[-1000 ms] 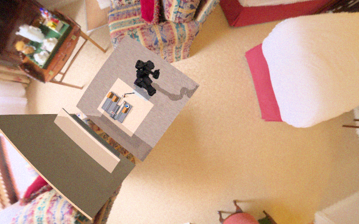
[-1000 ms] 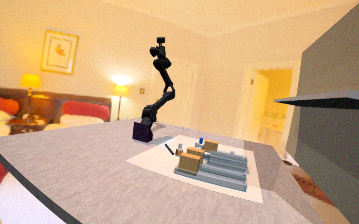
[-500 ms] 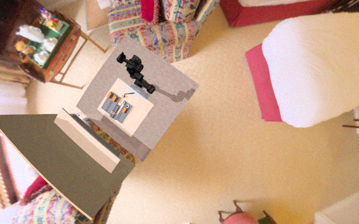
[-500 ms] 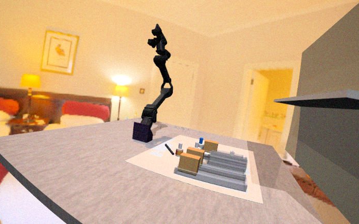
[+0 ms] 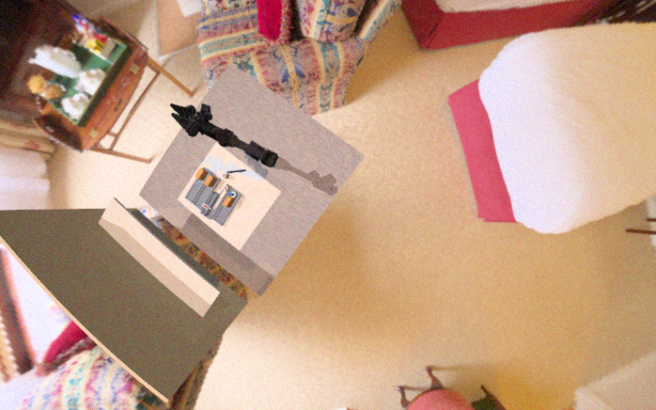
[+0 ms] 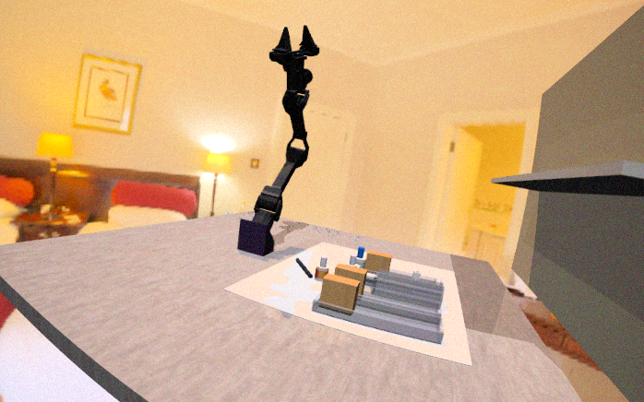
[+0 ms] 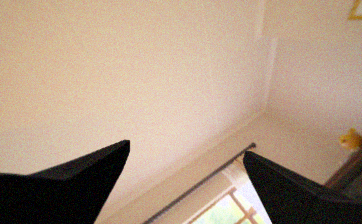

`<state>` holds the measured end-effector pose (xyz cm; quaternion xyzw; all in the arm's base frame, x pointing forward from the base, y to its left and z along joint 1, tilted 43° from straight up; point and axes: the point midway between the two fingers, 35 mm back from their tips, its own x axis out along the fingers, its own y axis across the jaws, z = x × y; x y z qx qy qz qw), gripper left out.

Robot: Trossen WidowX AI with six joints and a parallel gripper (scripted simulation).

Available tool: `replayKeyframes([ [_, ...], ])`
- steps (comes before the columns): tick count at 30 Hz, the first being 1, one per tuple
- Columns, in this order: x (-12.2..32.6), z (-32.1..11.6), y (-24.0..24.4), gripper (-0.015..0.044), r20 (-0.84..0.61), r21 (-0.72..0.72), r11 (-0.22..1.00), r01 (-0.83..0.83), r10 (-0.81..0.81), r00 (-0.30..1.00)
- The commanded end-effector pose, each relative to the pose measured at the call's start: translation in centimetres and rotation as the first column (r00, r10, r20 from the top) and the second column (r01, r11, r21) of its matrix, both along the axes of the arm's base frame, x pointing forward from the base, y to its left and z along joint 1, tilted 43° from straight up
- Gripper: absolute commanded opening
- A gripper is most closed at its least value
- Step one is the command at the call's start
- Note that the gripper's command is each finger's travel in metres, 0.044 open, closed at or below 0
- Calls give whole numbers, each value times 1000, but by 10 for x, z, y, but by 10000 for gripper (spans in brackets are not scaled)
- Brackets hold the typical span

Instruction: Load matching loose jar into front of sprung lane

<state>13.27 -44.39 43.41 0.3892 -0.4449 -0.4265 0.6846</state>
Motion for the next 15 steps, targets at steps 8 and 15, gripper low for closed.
replayKeyframes([
  [8,104,-134,3,440,-462,330,927,-177,322,826],
  [15,159,-232,41,440,-644,542,796,-271,600,474],
])
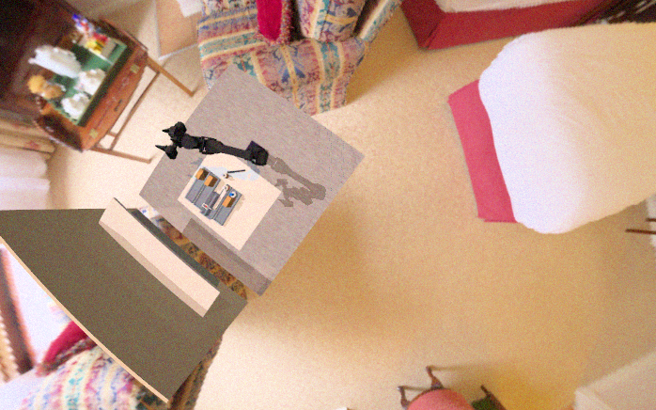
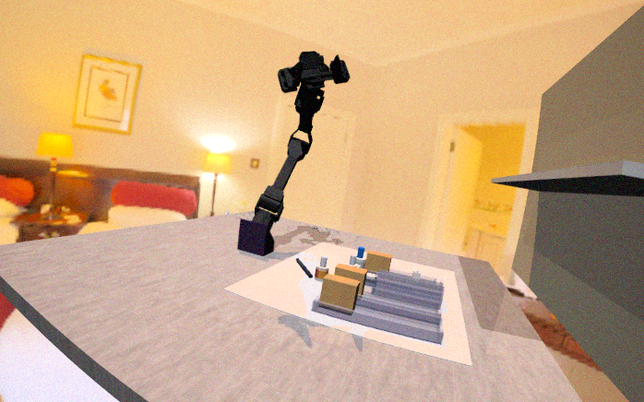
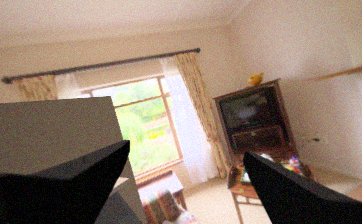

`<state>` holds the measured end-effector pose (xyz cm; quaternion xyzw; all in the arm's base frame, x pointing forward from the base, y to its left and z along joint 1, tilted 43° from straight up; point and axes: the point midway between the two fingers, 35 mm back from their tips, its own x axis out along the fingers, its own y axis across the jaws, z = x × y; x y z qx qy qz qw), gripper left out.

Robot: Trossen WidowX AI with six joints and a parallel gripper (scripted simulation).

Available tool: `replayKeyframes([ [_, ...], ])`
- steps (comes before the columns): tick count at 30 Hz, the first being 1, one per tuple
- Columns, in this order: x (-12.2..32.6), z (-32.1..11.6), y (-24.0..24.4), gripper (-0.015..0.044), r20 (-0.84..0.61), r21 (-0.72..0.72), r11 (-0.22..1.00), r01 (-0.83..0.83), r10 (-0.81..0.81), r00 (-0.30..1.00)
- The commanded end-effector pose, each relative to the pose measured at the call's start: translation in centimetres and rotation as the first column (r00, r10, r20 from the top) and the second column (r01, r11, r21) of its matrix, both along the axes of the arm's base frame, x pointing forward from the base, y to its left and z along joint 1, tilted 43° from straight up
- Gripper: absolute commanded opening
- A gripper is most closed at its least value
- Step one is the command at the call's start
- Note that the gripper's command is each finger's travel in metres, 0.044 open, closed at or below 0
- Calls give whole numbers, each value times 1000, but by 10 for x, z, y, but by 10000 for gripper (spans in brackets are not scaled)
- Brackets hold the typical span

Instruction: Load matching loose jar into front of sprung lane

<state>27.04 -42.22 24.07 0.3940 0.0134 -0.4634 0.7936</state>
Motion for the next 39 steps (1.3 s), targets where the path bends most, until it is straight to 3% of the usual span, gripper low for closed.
replayKeyframes([
  [1,28,-52,28,440,-183,94,979,-178,193,964],
  [7,55,-126,87,440,-373,286,853,-437,519,769],
  [13,63,-189,164,440,-404,511,577,-637,815,415],
  [20,47,-236,262,440,-221,708,109,-698,972,-73],
  [26,20,-249,339,440,51,738,-320,-594,905,-423],
  [34,15,-257,342,440,82,732,-362,-577,888,-453],
  [39,14,-285,366,440,83,731,-363,-577,888,-453],
])
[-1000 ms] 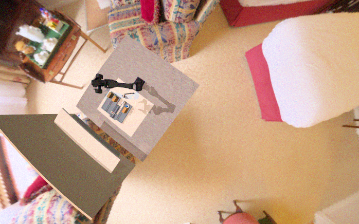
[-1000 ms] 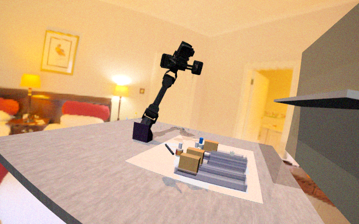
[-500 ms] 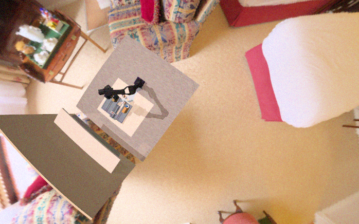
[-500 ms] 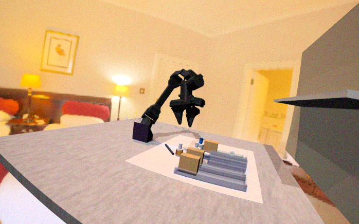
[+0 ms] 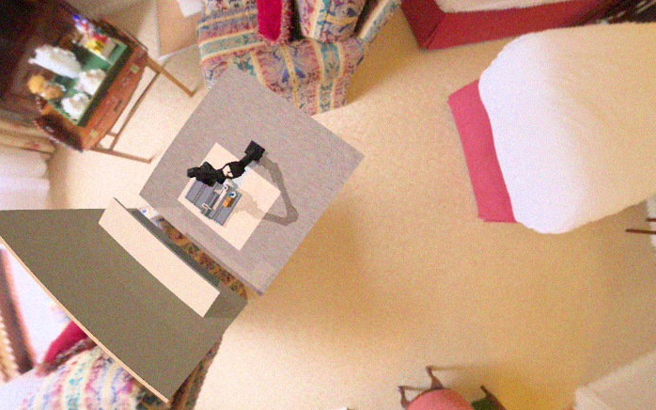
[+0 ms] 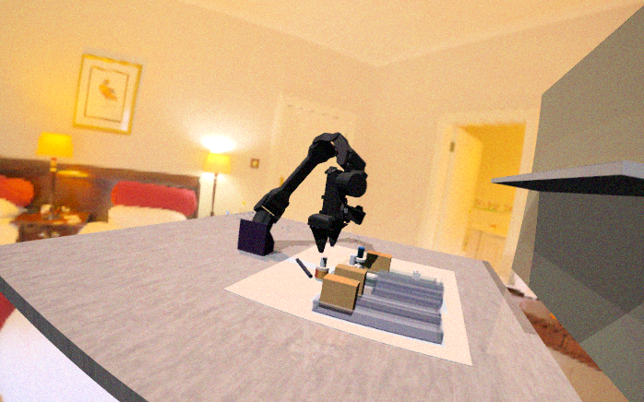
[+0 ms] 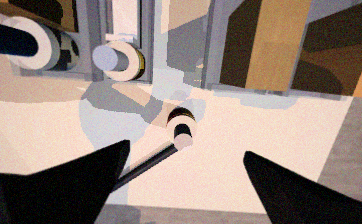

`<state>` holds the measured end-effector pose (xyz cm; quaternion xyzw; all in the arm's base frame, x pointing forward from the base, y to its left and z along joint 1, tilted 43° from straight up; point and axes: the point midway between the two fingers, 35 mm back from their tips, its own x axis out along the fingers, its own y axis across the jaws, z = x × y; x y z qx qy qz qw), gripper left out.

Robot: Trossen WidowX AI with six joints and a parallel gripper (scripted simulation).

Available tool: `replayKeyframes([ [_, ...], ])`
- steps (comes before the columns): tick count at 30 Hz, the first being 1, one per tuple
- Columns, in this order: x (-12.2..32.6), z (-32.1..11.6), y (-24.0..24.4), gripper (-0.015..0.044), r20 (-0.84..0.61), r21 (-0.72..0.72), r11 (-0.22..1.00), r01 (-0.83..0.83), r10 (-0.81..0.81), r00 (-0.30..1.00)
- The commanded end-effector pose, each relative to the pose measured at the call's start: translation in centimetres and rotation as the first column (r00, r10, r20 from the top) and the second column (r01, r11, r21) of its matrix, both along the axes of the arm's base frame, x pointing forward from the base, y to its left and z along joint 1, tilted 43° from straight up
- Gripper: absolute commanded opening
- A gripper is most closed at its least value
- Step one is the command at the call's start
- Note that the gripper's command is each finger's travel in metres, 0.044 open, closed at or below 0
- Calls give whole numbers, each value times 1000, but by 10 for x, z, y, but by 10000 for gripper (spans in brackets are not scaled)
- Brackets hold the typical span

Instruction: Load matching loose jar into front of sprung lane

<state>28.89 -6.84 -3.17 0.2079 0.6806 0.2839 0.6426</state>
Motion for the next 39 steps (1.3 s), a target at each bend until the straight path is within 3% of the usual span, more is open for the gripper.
replayKeyframes([
  [1,-5,-13,13,440,-18,16,1000,-2,2,1000],
  [32,-10,-47,44,440,-17,18,1000,-2,2,1000],
  [39,-10,-47,44,256,-17,18,1000,-2,2,1000],
])
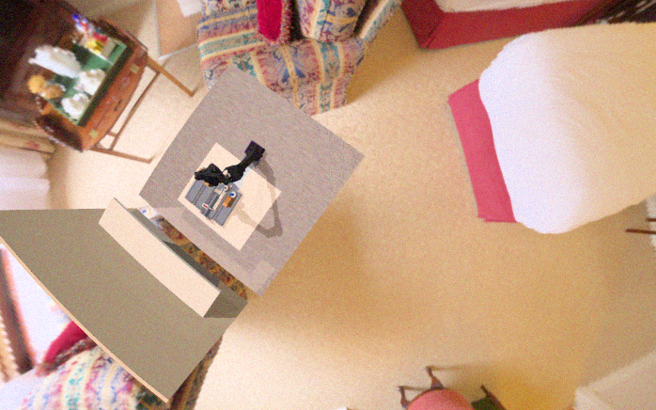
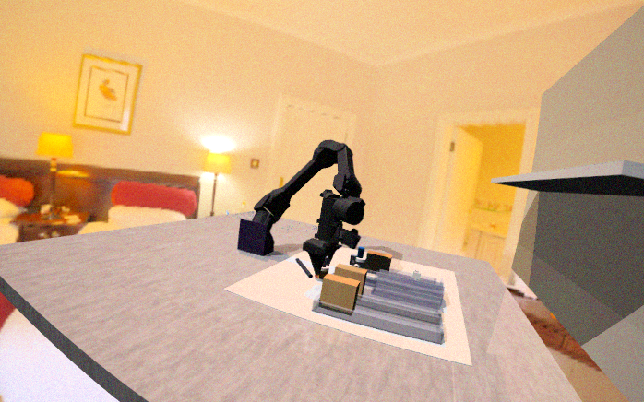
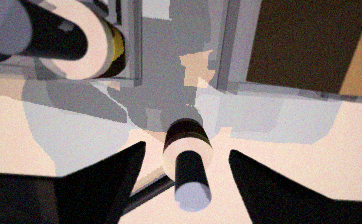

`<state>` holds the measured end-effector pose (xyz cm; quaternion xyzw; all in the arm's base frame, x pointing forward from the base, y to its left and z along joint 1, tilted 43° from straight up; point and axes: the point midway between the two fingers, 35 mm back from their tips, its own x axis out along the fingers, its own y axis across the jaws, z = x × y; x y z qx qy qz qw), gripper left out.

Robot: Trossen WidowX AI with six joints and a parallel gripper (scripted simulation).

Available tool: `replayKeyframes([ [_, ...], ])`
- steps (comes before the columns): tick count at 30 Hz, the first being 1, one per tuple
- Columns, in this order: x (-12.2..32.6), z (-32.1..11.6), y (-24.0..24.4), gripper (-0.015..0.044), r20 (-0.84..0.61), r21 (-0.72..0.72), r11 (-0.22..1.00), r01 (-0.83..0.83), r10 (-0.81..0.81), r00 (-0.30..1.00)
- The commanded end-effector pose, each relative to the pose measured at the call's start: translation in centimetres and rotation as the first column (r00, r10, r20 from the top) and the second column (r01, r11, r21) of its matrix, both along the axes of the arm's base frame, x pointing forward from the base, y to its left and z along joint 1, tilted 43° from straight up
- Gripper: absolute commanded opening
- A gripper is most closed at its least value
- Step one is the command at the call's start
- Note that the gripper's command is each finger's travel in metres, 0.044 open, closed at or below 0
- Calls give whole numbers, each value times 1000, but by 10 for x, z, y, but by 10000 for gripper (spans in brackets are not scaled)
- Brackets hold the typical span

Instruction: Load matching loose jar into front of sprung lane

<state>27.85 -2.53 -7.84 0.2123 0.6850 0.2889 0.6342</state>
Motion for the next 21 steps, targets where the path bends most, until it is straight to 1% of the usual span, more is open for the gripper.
replayKeyframes([
  [1,0,0,1,230,0,5,1000,5,-5,1000],
  [4,0,0,1,151,0,5,1000,5,-5,1000],
  [9,0,0,1,118,0,5,1000,5,-5,1000],
  [13,3,6,-6,13,0,3,1000,6,-6,1000],
  [14,4,11,-10,0,1,2,1000,6,-6,1000],
  [21,11,44,-41,0,0,-1,1000,6,-6,1000],
])
